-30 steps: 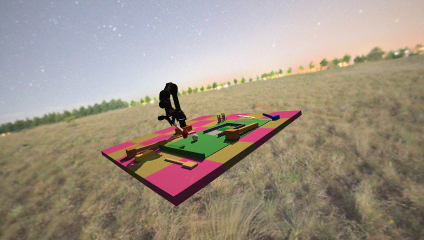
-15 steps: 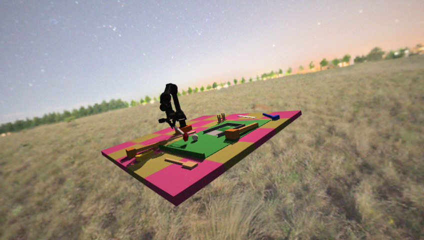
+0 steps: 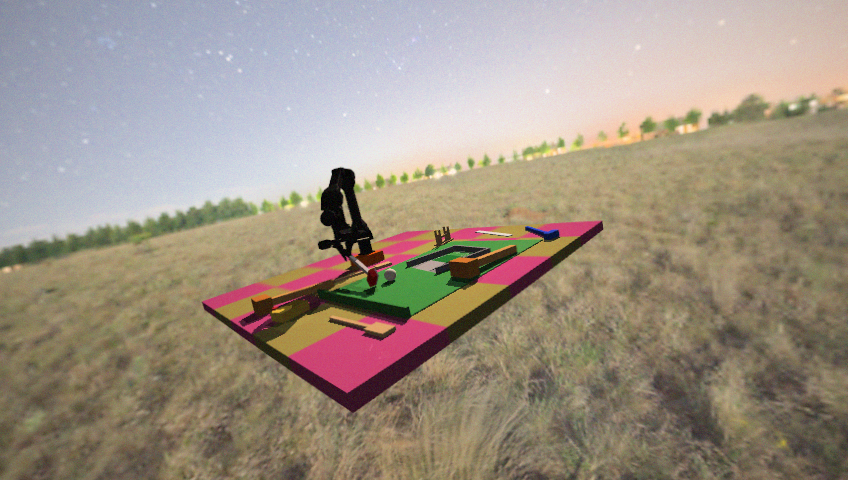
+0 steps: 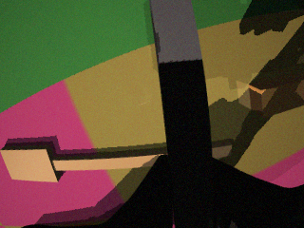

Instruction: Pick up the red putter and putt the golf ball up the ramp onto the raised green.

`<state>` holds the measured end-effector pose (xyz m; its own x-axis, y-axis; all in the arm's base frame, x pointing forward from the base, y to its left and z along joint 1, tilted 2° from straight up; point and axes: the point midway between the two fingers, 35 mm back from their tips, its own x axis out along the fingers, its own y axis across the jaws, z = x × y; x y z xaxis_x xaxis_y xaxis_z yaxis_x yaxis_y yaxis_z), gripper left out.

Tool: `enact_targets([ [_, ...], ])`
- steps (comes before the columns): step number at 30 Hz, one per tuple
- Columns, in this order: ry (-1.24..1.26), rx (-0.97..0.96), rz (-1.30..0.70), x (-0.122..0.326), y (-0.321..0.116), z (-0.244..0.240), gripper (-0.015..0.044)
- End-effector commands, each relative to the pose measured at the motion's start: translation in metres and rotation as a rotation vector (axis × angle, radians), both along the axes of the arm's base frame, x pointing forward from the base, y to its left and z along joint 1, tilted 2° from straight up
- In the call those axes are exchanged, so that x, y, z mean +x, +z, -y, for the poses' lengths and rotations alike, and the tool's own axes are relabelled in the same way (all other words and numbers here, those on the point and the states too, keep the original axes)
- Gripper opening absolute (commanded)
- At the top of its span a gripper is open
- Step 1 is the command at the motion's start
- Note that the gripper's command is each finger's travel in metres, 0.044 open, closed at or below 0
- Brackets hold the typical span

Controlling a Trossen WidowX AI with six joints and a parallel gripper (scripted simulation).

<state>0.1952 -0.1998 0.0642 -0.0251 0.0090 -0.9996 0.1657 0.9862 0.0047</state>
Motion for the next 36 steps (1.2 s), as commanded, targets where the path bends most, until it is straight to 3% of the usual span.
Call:
enact_targets([
  [1, 0.0, -0.002, 0.002, 0.0, 0.001, 0.0, 0.0],
  [11, -0.003, -0.009, 0.003, -0.004, -0.002, 0.03, 0.0],
  [23, -0.006, -0.002, 0.0, -0.004, -0.003, 0.026, 0.0],
  [33, -0.003, 0.0, 0.005, 0.02, -0.002, -0.097, 0.0],
  [36, -0.003, 0.001, 0.006, 0.019, -0.002, -0.106, 0.0],
])
